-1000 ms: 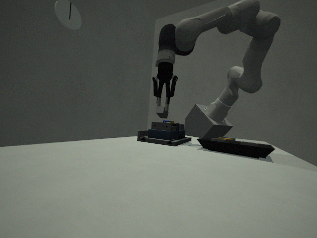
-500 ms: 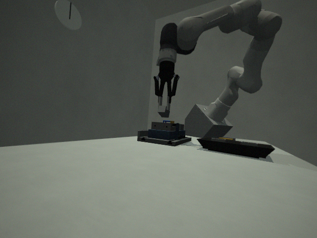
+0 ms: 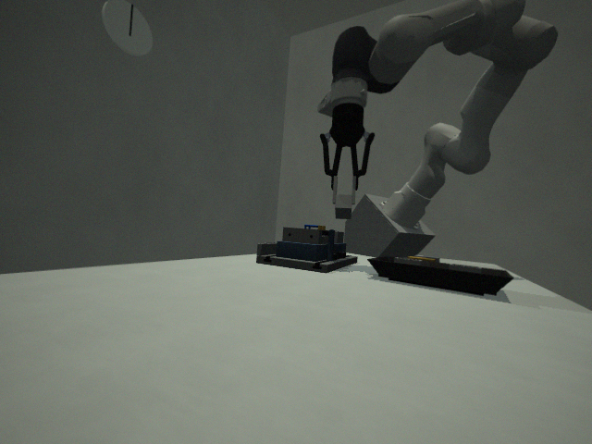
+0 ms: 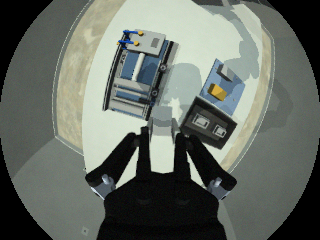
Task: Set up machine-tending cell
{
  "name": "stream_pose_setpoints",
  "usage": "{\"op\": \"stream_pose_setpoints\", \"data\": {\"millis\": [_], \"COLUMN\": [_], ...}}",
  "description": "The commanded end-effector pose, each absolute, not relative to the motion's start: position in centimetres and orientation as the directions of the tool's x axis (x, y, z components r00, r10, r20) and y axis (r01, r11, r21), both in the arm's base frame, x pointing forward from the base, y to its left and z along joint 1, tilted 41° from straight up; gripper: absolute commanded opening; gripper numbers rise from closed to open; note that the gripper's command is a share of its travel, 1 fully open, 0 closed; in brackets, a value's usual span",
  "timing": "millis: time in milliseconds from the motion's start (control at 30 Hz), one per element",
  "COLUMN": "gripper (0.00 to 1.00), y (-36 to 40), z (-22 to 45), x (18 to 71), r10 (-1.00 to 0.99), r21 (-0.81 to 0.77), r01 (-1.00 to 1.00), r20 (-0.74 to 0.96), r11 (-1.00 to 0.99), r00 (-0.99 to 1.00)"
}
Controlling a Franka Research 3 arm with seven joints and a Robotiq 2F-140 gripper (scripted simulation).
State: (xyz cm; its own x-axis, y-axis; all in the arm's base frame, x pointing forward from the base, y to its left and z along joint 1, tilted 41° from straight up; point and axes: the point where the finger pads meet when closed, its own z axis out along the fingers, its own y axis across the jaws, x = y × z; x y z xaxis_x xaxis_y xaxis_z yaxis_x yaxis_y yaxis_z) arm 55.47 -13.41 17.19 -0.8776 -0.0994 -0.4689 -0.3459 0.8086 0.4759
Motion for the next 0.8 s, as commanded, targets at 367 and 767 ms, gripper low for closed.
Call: {"op": "stream_pose_setpoints", "data": {"millis": [367, 767], "gripper": [0.0, 0.0], "y": [-5.0, 0.7], "z": [23.1, 26.0], "x": [53.6, 50.9], "r10": [-0.399, -0.558], "r21": [0.254, 0.099], "r01": [-0.663, -0.804], "r20": [-0.631, -0.67], "r11": [0.704, 0.587], "r00": [-0.665, -0.49]}}
